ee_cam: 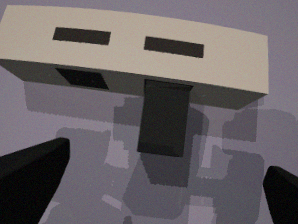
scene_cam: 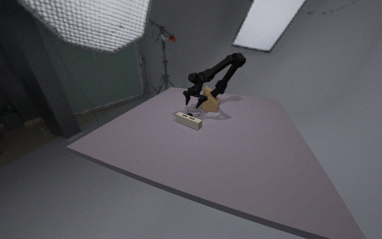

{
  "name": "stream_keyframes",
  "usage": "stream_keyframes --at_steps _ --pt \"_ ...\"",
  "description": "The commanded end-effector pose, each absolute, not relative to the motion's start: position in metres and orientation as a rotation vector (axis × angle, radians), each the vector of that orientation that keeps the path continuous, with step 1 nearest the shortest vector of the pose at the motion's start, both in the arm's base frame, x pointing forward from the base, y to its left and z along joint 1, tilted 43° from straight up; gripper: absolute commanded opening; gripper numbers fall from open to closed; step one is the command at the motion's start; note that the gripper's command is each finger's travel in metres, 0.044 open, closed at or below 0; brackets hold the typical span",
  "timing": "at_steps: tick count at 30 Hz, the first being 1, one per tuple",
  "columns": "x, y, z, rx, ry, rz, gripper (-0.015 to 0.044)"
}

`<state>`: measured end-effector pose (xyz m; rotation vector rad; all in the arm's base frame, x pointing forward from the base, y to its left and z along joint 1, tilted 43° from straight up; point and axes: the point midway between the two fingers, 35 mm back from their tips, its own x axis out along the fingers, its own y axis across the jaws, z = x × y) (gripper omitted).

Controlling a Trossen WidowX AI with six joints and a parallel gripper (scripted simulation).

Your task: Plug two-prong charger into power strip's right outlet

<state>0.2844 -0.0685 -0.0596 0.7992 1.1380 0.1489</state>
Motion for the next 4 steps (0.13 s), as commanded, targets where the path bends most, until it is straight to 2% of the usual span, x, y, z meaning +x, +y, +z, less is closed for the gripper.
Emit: stream_keyframes --at_steps 1,4 --pt "0.2859 -0.0691 -0.0575 0.799 1.129 0.149 0.044" --pt "0.2859 -0.0691 -0.0575 0.799 1.129 0.149 0.044"
